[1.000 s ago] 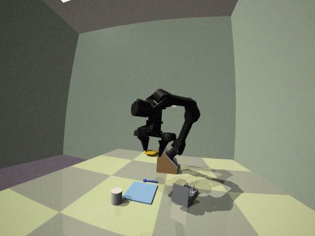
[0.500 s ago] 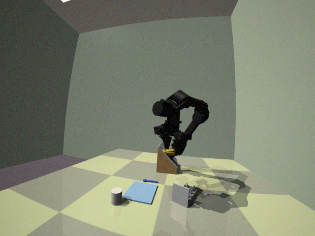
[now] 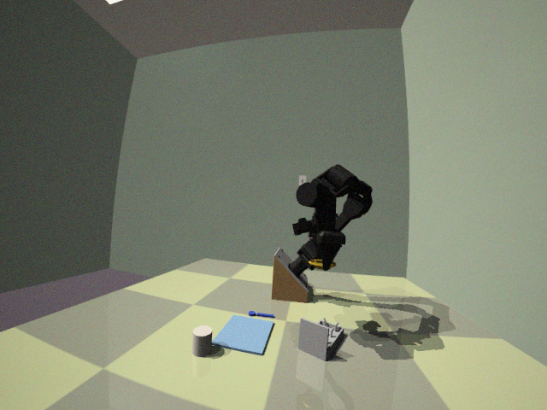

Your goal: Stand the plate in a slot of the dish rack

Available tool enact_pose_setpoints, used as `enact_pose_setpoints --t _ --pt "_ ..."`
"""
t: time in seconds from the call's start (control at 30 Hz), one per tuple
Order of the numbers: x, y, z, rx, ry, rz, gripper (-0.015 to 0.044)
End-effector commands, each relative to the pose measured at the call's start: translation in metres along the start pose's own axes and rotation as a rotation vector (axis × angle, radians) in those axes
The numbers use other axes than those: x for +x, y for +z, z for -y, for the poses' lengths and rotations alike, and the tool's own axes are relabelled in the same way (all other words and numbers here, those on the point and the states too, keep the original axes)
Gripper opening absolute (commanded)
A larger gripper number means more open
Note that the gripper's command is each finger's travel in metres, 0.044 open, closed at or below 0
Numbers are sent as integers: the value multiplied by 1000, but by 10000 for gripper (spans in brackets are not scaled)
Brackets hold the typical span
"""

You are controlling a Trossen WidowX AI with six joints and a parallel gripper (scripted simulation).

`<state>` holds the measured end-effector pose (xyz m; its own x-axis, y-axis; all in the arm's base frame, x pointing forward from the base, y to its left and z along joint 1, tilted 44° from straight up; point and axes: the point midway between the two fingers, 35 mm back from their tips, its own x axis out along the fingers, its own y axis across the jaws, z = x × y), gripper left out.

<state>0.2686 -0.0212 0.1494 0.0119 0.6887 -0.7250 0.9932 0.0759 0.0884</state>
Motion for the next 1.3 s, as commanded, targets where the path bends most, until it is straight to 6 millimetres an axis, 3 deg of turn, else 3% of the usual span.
enact_pose_setpoints --t 0.0,0.47,0.73,1.27 --pt "4 -18 12 147 -1 -11 0" --pt "18 -65 56 606 -8 -28 0" --pt "20 -64 58 604 -15 -14 0" --pt "61 -42 79 410 -143 319 0"
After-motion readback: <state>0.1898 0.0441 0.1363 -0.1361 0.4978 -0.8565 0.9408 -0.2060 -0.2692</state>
